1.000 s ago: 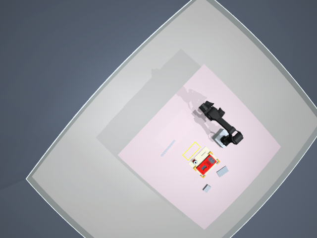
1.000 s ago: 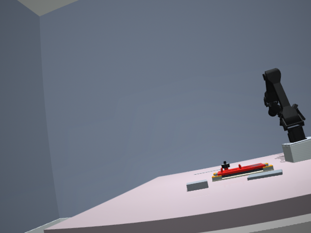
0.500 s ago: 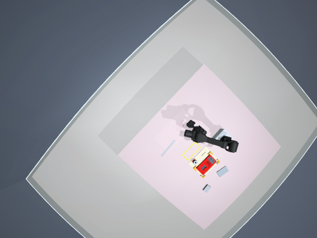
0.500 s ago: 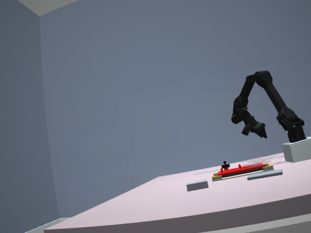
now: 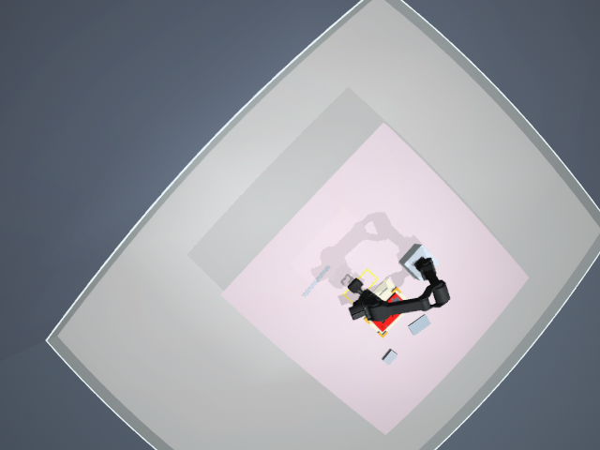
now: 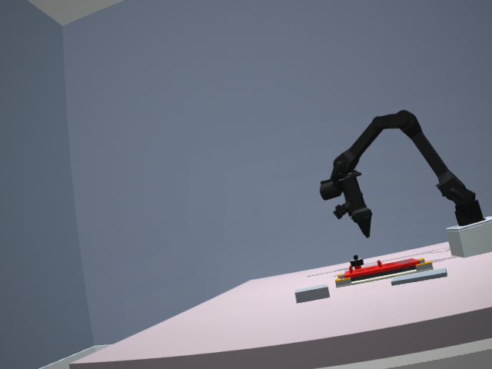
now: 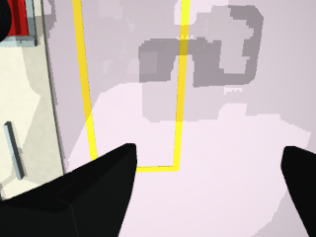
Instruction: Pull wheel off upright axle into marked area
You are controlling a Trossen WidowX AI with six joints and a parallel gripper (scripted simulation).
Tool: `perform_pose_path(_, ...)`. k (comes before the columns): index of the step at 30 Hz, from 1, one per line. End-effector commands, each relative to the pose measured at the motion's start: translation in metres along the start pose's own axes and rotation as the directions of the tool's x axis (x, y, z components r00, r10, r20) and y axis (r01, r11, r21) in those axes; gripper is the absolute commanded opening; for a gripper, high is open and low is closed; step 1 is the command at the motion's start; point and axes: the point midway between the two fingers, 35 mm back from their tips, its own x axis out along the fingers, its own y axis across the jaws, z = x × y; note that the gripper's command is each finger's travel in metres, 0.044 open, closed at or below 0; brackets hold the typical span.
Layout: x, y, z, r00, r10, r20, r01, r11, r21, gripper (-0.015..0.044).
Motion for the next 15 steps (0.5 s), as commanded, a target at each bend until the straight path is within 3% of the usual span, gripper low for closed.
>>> perform_pose_path(1,-0.013,0.057,0.032,0.994,0.074,0.074,-0.075,0.997,0.018,0.03)
perform_pose_path(5,-0.025,0.112,0.05,0.982,0.152,0.115,-0.156,0.987,0.025,0.03)
perform_pose_path(15,-0.026,0.119,0.052,0.981,0.157,0.116,-0.16,0.987,0.025,0.03)
